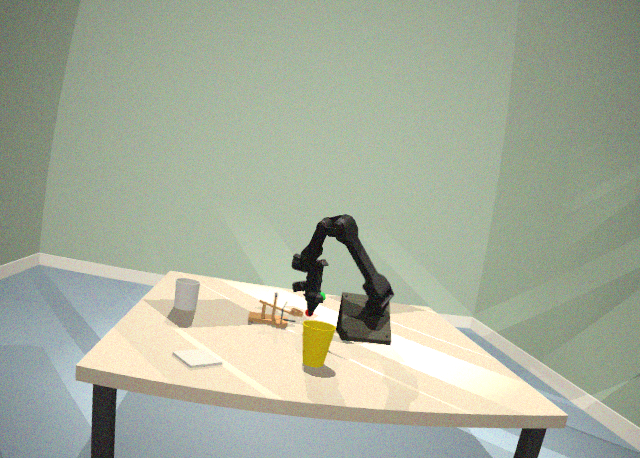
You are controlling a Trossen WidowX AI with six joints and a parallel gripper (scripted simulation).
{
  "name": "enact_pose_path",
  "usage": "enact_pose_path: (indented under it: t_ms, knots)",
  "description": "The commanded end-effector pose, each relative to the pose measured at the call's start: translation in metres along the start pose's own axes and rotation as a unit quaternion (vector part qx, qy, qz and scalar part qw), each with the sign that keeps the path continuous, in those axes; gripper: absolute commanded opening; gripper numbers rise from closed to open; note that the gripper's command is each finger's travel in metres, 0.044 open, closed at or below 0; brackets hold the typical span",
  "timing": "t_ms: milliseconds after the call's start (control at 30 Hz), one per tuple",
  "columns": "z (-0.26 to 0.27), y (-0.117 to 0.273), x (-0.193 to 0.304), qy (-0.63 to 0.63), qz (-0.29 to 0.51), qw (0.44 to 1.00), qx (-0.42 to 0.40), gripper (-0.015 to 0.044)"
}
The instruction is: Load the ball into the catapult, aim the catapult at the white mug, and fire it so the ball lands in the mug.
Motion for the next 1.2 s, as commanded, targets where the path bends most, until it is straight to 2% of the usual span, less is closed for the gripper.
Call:
enact_pose_path:
  t_ms: [0,467,733,1167]
  knots:
    - [-0.004,0.025,-0.003,0.008,0.001,1.0,0.011,0.0]
    - [-0.009,0.115,0.003,-0.013,-0.011,1.0,-0.003,0.0]
    - [-0.005,0.115,-0.003,-0.013,-0.004,1.0,-0.003,0.0]
    - [0.039,0.1,-0.048,-0.019,0.066,0.998,-0.013,0.0]
Point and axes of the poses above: the point midway between the two fingers, 35 mm back from their tips, its own y axis back along the fingers, its own z axis across the jaws, x = y × z, the point moved 7 cm from there along y, back along the fingers, and after that the axes turned 4 degrees about y, right-handed, at the moved point
